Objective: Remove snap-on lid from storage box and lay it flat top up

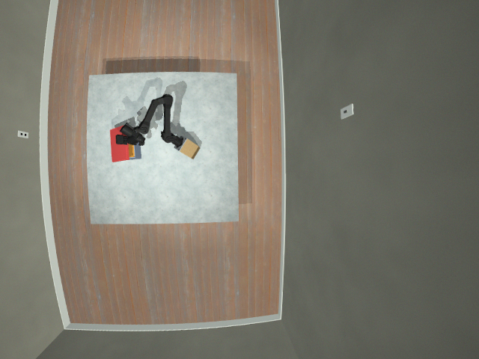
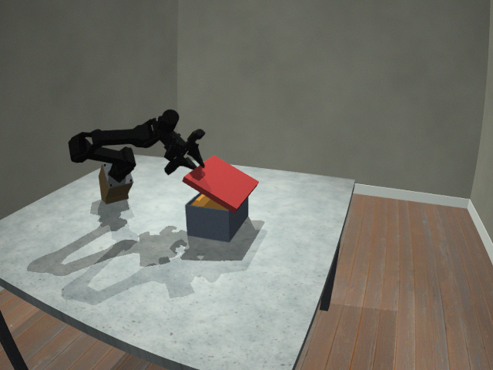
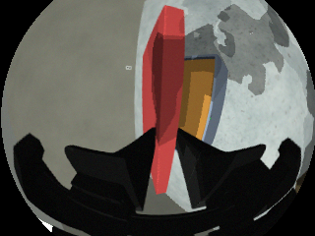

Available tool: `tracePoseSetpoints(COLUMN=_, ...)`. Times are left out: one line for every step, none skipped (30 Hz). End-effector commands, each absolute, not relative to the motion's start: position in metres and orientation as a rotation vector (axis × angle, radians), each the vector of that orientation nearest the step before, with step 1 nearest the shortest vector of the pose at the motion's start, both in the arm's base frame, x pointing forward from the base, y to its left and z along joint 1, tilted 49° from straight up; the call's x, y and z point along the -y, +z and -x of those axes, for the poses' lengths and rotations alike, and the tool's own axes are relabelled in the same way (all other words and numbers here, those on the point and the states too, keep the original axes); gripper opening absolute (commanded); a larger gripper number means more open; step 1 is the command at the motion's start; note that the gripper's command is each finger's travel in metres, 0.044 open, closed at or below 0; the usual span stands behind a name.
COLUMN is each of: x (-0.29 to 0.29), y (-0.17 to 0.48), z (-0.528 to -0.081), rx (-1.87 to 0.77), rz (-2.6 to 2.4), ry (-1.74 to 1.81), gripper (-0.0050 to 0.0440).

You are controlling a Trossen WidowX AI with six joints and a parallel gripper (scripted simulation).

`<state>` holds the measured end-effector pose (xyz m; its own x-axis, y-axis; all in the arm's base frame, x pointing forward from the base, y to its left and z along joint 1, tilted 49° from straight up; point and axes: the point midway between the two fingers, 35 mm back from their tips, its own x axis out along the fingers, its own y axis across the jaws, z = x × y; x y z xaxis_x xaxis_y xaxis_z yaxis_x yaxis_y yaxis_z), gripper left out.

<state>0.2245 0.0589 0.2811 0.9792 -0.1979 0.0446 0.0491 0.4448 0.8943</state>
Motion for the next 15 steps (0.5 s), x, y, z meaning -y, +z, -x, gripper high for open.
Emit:
tracePoseSetpoints(x=-0.062, y=0.289, z=-0.221, rx=0.156, rz=-1.109, ry=-0.147, gripper=-0.0050)
tracePoseSetpoints(x=-0.062, y=0.290, z=-0.220, rx=0.156, rz=-1.109, ry=-0.147, gripper=-0.0050)
tracePoseSetpoints(x=-0.063, y=0.291, z=-0.219, rx=0.156, rz=-1.109, ry=-0.147, gripper=-0.0050)
tracePoseSetpoints(x=-0.063, y=0.292, z=-0.218, rx=0.156, rz=-1.109, ry=-0.147, gripper=-0.0050)
tracePoseSetpoints(x=-0.064, y=0.293, z=-0.218, rx=0.156, rz=-1.109, ry=-0.147, gripper=-0.0050)
tracePoseSetpoints(x=-0.065, y=0.294, z=-0.217, rx=0.156, rz=-1.109, ry=-0.147, gripper=-0.0050)
tracePoseSetpoints(x=-0.065, y=0.294, z=-0.217, rx=0.156, rz=-1.109, ry=-0.147, gripper=-0.0050)
tracePoseSetpoints(x=-0.065, y=0.294, z=-0.217, rx=0.156, rz=-1.109, ry=-0.147, gripper=-0.0050)
tracePoseSetpoints(x=-0.065, y=0.295, z=-0.216, rx=0.156, rz=-1.109, ry=-0.147, gripper=-0.0050)
tracePoseSetpoints(x=-0.066, y=0.296, z=-0.215, rx=0.156, rz=-1.109, ry=-0.147, gripper=-0.0050)
tracePoseSetpoints(x=-0.067, y=0.297, z=-0.213, rx=0.156, rz=-1.109, ry=-0.147, gripper=-0.0050)
tracePoseSetpoints(x=-0.068, y=0.299, z=-0.212, rx=0.156, rz=-1.109, ry=-0.147, gripper=-0.0050)
tracePoseSetpoints(x=-0.069, y=0.300, z=-0.211, rx=0.156, rz=-1.109, ry=-0.147, gripper=-0.0050)
tracePoseSetpoints(x=-0.069, y=0.300, z=-0.211, rx=0.156, rz=-1.109, ry=-0.147, gripper=-0.0050)
tracePoseSetpoints(x=-0.070, y=0.301, z=-0.210, rx=0.156, rz=-1.109, ry=-0.147, gripper=-0.0050)
